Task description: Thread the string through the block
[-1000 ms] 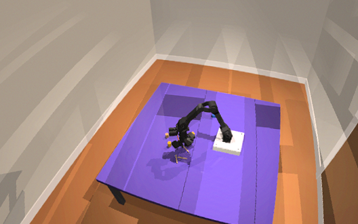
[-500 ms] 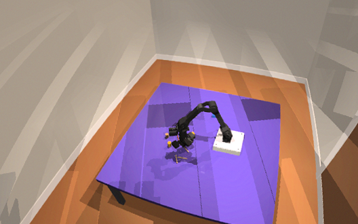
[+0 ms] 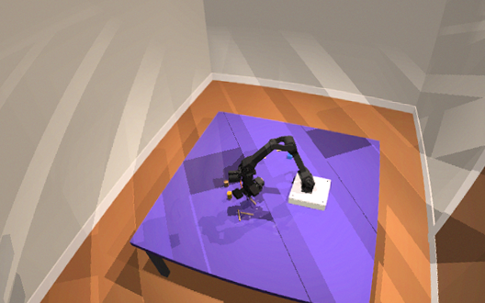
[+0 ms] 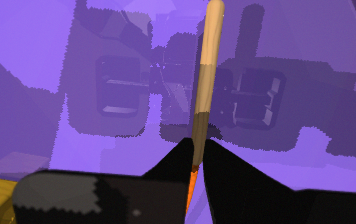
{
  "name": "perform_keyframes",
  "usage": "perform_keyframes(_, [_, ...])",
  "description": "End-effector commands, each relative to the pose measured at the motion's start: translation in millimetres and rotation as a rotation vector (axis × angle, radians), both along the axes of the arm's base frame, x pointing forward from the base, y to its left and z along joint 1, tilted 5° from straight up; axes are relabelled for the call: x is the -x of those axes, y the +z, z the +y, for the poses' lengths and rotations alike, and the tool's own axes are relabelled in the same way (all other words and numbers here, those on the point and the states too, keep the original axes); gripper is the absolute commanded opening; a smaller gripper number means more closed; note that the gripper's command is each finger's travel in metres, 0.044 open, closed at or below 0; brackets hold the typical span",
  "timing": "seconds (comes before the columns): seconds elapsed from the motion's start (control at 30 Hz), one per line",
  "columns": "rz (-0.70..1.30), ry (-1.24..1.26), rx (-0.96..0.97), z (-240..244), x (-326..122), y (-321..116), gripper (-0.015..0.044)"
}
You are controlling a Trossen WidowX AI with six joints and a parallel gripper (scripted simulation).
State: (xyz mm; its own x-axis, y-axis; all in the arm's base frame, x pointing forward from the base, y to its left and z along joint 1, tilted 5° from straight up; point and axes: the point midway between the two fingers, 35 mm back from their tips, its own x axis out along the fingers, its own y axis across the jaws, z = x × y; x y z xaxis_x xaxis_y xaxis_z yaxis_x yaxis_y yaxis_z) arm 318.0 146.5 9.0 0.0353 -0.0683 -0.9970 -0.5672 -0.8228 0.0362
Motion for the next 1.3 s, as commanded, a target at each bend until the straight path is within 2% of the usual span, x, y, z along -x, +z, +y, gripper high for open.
perform_keyframes(0.0, [-0.006,-0.004,-0.003,1.4,-1.5,8.1,0.0000])
perform_keyframes(0.9, [-0.006,-0.004,-0.003,3.1,1.2,43.2,0.0000])
perform_keyframes(1.27, [-0.002,0.000,-0.001,2.5,1.8,39.7,0.0000])
